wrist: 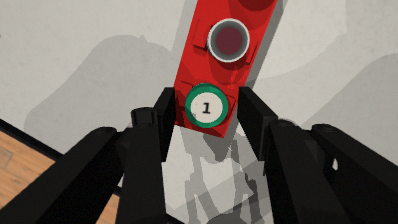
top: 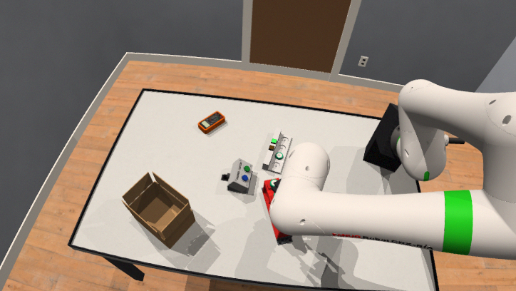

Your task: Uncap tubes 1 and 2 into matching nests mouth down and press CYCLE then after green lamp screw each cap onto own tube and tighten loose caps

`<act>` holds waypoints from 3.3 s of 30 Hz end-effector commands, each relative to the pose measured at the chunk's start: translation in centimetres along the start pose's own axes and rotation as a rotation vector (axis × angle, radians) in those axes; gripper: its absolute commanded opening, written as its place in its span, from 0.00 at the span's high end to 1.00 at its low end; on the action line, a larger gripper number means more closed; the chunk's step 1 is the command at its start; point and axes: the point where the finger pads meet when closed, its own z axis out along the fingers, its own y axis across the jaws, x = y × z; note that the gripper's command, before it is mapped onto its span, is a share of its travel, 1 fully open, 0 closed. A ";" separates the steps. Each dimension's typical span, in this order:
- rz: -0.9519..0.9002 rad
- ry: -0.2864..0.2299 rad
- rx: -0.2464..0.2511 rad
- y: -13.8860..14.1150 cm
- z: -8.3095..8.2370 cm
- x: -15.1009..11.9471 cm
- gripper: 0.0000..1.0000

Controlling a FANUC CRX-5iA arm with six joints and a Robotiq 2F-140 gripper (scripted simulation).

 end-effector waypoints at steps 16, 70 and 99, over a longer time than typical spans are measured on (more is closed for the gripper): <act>-0.210 -0.031 0.028 0.0 -0.1 0.1 0.70; 0.484 -0.039 0.016 0.0 0.0 0.0 0.59; -0.136 -0.032 0.027 0.0 0.0 0.1 0.70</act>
